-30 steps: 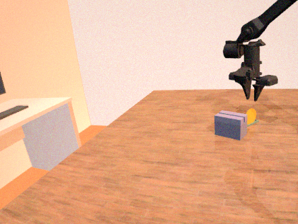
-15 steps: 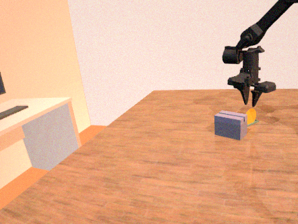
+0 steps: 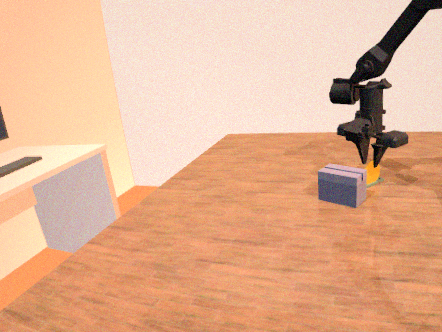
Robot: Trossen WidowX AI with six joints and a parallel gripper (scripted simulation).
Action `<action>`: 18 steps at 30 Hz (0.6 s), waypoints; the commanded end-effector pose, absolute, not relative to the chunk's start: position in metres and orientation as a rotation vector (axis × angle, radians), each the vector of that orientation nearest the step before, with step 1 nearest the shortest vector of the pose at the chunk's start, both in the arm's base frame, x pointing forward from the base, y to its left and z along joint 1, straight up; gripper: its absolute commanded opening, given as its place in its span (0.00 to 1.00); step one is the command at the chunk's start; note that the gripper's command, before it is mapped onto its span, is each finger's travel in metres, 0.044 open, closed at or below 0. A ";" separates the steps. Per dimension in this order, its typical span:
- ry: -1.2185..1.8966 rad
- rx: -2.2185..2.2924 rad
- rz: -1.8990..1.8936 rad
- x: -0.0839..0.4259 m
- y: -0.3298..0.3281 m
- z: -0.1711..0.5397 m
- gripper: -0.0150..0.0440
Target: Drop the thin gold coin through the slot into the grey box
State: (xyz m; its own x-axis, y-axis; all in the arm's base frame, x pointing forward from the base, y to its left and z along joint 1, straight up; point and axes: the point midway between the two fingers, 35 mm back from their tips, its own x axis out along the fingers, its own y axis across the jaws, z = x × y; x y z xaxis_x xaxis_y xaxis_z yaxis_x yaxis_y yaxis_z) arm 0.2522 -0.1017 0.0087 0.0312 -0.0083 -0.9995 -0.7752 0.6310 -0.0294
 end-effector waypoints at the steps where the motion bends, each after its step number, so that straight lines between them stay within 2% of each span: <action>1: 1.446 -0.698 0.677 0.249 -0.101 0.000 0.53; 18: 1.446 -0.698 0.678 0.248 -0.101 -0.027 0.53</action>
